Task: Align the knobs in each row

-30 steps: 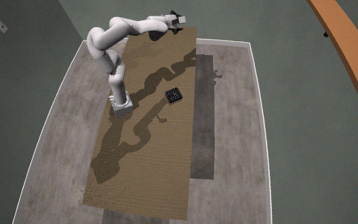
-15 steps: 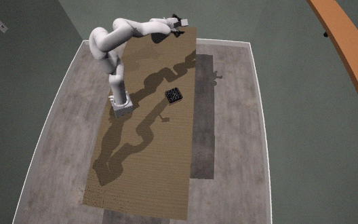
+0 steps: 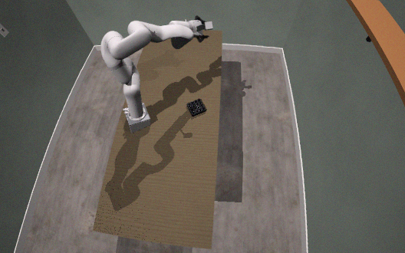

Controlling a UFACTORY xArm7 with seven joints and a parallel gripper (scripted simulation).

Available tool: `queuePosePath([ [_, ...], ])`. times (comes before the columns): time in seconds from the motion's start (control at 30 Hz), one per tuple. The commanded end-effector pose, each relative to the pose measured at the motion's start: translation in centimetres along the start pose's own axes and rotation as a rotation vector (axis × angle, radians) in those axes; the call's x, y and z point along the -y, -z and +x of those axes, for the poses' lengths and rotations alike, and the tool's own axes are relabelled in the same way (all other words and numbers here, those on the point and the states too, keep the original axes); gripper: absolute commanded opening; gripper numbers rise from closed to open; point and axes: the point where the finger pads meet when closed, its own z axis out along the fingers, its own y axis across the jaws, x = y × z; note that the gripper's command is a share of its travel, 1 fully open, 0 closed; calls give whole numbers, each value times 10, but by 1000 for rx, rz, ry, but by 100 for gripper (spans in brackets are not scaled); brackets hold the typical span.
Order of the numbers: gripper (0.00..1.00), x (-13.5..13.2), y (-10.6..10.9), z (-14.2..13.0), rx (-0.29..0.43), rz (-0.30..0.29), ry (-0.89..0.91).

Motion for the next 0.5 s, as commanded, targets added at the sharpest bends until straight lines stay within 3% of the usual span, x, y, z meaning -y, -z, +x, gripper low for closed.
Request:
queuePosePath([
  [0.0,100,2,1,1,-2,3,1],
  [0.07,100,-41,-11,-2,51,-49,54],
  [0.23,100,-72,-18,-6,92,-87,91],
  [0.47,100,-72,-18,-6,92,-87,91],
])
